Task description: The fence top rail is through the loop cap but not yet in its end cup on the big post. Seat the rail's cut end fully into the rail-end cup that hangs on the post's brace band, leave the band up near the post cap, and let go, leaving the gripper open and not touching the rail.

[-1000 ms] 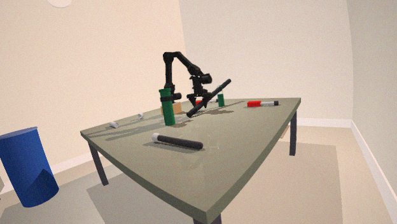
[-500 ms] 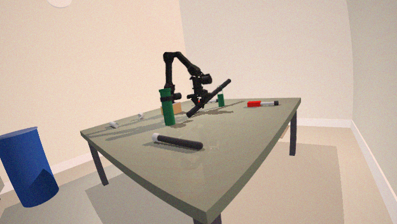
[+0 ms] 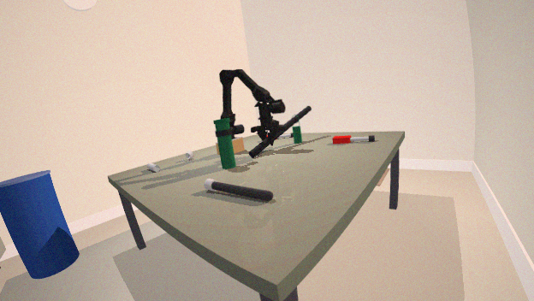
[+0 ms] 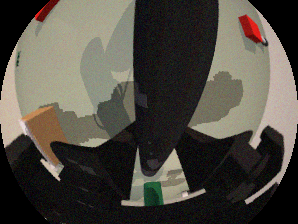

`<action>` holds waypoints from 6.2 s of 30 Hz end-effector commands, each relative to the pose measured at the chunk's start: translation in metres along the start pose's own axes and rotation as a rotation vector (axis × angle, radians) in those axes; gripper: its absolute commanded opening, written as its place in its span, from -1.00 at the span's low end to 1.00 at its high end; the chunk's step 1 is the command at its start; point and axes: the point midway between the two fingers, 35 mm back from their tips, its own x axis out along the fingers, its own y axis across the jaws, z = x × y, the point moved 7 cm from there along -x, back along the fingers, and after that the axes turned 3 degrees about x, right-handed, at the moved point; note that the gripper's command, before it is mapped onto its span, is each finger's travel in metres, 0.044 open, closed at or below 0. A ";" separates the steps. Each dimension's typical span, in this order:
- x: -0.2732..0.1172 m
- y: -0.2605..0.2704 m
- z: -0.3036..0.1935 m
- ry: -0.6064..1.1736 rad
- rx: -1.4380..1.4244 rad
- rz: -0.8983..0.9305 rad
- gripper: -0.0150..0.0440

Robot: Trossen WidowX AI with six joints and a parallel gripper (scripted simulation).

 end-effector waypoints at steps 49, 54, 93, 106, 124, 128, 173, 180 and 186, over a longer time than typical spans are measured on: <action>-0.080 -0.009 0.000 0.316 -0.033 -0.010 -0.49; -0.082 -0.010 0.000 0.317 -0.033 -0.010 -0.49; -0.082 -0.012 -0.023 0.309 -0.040 0.003 -0.49; -0.082 -0.012 -0.023 0.309 -0.040 0.003 -0.49; -0.081 -0.012 -0.022 0.304 -0.040 0.006 -0.49; -0.078 -0.012 -0.018 0.288 -0.041 0.014 -0.49; -0.084 -0.012 -0.024 0.300 -0.039 0.013 -0.49; -0.085 -0.012 -0.025 0.300 -0.039 0.013 -0.49; -0.080 -0.012 -0.019 0.277 -0.042 0.022 -0.49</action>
